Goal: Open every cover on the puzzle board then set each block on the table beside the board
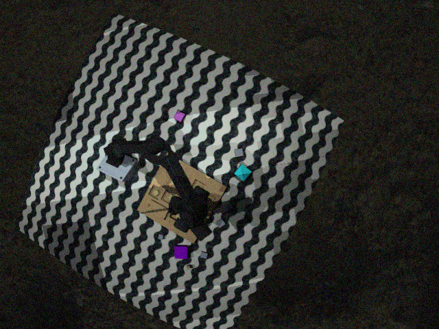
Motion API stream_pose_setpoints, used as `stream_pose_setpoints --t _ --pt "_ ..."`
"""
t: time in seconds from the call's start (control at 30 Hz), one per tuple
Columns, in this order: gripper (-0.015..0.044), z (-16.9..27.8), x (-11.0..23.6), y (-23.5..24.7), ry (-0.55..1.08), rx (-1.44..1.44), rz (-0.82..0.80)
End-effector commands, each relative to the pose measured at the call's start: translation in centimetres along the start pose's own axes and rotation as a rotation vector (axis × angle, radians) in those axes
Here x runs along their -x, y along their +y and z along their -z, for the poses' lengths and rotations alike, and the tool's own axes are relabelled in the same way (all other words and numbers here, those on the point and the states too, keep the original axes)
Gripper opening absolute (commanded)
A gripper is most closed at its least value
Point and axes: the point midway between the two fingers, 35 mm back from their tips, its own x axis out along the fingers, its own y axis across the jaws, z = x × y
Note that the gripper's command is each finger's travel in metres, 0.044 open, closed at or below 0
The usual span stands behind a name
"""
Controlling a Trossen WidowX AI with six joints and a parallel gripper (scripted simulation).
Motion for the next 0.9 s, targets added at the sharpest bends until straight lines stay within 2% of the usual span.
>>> stream_pose_setpoints --t 0.0,0.2,0.87 --pt "0.0000 0.1 0.6 0.0 0.001 0.008 -0.005" --pt "0.0000 -0.7 0.8 0.4 0.000 0.044 -0.002" --pt "0.0000 -11.1 2.5 3.6 -0.006 0.653 -0.014"
